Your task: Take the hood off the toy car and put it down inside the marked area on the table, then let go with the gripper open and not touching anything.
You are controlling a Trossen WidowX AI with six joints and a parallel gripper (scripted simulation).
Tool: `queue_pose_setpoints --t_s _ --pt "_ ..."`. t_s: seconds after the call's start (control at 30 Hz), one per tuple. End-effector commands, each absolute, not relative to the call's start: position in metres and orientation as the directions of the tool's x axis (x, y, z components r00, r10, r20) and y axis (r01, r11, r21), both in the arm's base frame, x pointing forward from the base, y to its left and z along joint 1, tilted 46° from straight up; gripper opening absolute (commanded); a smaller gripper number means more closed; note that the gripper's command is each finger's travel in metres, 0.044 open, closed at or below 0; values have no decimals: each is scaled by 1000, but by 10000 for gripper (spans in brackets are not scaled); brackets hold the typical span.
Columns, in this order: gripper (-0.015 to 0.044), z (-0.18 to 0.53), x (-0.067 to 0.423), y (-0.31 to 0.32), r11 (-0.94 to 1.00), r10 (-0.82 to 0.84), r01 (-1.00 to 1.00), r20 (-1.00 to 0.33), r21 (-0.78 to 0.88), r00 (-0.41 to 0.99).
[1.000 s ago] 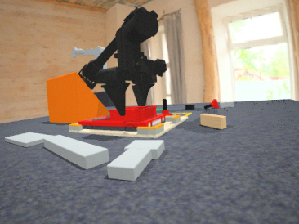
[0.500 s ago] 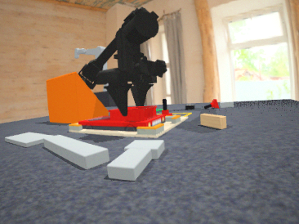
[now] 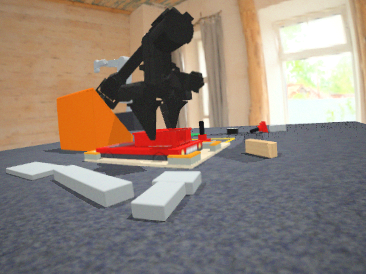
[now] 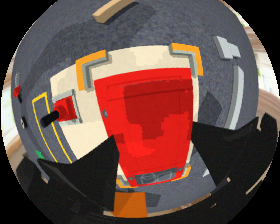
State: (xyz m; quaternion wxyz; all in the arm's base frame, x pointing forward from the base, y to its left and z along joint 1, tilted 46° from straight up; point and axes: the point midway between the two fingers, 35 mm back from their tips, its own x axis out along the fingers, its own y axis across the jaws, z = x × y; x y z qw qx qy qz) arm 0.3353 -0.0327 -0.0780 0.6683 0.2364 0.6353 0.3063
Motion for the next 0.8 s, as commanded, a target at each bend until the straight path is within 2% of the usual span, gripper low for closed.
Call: queue_pose_setpoints --t_s 0.0,0.77 --pt "0 -75 336 -37 704 707 -113 -708 701 8" --pt "0 -64 336 -47 704 707 -112 -708 701 7"
